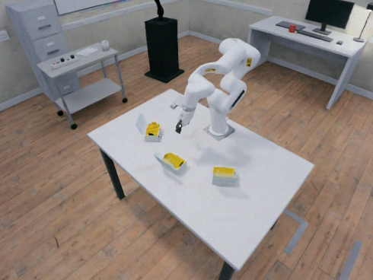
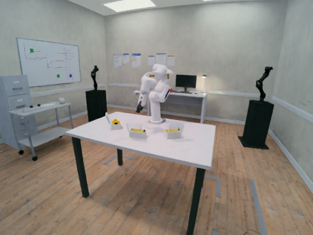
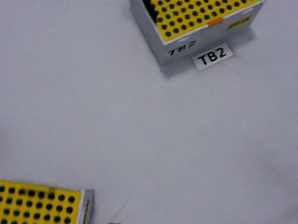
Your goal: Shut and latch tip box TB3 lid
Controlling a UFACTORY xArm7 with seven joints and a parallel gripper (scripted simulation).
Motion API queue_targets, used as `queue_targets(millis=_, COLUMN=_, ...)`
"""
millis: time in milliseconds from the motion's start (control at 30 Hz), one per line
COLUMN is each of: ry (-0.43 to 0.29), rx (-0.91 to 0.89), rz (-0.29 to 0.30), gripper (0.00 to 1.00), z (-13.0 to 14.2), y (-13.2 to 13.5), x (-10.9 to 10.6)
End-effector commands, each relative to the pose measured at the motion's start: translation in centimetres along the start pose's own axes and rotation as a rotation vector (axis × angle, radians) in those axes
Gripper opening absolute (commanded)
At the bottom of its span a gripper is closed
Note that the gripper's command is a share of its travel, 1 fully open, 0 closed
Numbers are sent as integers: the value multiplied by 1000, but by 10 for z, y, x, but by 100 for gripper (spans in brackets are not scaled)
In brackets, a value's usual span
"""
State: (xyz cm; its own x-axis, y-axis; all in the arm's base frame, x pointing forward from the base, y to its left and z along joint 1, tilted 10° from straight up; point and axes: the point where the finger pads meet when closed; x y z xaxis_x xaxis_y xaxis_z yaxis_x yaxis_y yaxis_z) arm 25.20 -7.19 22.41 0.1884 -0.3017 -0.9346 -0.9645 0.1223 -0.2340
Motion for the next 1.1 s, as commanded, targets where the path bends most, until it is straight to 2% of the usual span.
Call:
queue_targets(millis=0, ry=-9, rx=-131, rz=-40, gripper=100, z=20, y=1, x=-7)
queue_targets(millis=267, ry=-26, rx=-389, rz=-107, gripper=100, z=59, y=6, x=-18)
queue_targets(millis=333, ry=-26, rx=-389, rz=-107, gripper=100, z=59, y=6, x=-18)
queue_targets(millis=500, ry=-36, rx=-544, rz=-148, gripper=100, z=76, y=8, x=-22)
queue_targets(millis=600, ry=-36, rx=-544, rz=-148, gripper=100, z=76, y=8, x=-22)
queue_targets(millis=833, ry=-36, rx=-544, rz=-147, gripper=100, z=85, y=10, x=12)
queue_targets(millis=900, ry=-36, rx=-544, rz=-147, gripper=100, z=85, y=10, x=12)
queue_targets(millis=1067, ry=-36, rx=-544, rz=-147, gripper=100, z=91, y=11, x=36)
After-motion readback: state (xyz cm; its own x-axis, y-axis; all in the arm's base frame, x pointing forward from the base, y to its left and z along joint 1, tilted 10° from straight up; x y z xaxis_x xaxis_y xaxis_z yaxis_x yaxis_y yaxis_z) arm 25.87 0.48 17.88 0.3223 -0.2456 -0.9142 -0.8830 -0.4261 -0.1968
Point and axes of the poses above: the point where the finger pads meet when closed, its own x axis out along the fingers, its own y axis across the jaws, z = x × y, and after that the axes turned 14 degrees about x, right-handed
